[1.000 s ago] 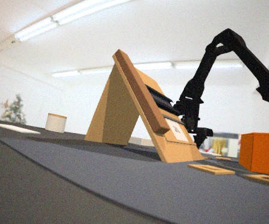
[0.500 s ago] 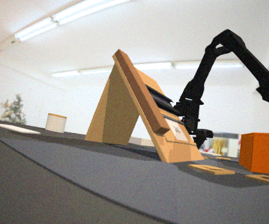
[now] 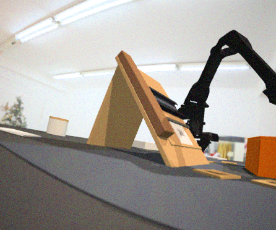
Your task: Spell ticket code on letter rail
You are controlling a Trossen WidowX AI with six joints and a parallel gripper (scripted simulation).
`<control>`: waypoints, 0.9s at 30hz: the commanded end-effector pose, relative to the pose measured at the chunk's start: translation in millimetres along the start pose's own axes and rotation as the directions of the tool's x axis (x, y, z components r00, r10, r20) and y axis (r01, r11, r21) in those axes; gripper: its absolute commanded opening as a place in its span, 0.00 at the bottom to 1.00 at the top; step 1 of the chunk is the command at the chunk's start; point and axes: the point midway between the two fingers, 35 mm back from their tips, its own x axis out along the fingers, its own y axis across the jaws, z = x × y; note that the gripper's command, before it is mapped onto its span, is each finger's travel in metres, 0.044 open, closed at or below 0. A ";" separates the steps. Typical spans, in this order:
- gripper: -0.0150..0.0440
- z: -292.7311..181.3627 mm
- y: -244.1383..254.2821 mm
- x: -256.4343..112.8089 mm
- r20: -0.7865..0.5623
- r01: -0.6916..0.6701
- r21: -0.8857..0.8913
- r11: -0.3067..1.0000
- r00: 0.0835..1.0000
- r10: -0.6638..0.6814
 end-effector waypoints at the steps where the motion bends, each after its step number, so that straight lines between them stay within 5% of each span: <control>1: 0.42 0.0 0.0 -3.3 -0.003 0.000 0.004 1.000 1.000 0.000; 5: 0.25 0.3 0.5 -4.7 -0.003 0.000 0.004 1.000 1.000 0.000; 27: 0.25 1.3 2.0 -13.0 -0.003 0.000 0.004 1.000 1.000 0.000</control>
